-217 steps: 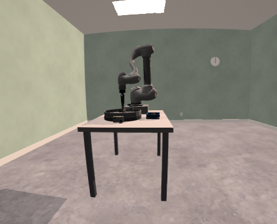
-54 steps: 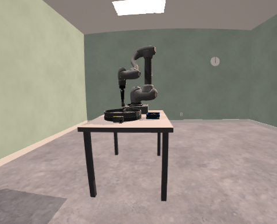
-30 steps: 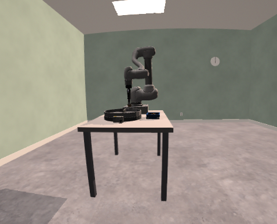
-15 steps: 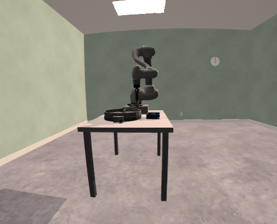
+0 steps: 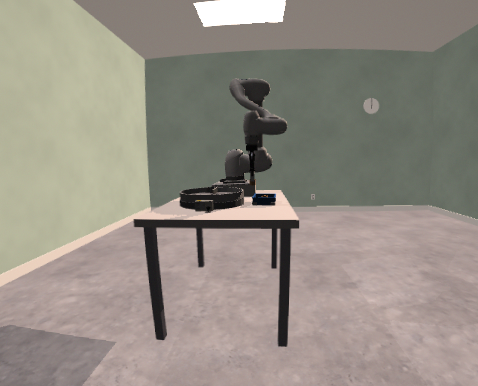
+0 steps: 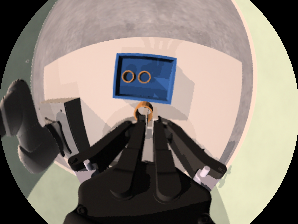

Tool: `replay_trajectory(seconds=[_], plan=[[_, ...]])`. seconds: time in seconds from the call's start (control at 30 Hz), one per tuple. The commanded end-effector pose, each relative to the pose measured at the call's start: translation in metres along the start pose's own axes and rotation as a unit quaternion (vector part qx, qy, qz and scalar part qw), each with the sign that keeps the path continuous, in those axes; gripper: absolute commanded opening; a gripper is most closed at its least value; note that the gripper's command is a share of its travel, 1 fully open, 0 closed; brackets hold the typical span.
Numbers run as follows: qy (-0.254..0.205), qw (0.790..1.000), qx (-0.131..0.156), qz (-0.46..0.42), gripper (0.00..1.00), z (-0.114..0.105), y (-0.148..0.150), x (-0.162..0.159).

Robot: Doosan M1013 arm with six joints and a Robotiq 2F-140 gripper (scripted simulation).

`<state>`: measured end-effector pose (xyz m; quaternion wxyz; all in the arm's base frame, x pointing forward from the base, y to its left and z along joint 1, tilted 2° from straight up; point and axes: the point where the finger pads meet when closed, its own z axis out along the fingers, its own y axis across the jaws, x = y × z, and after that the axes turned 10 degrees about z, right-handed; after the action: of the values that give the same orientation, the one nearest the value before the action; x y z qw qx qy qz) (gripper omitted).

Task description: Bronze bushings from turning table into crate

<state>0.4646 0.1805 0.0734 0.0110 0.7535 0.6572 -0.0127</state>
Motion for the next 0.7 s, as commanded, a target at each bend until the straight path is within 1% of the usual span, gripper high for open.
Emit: replay_trajectory(seconds=[0.0,0.1,0.23,0.67], plan=[[-0.001,1.0,0.0,0.001,0.0,0.001,0.013,0.04],[-0.001,1.0,0.0,0.001,0.0,0.001,0.018,0.06],[-0.001,1.0,0.0,0.001,0.0,0.001,0.023,0.075],[-0.001,1.0,0.0,0.001,0.0,0.001,0.024,0.08]])
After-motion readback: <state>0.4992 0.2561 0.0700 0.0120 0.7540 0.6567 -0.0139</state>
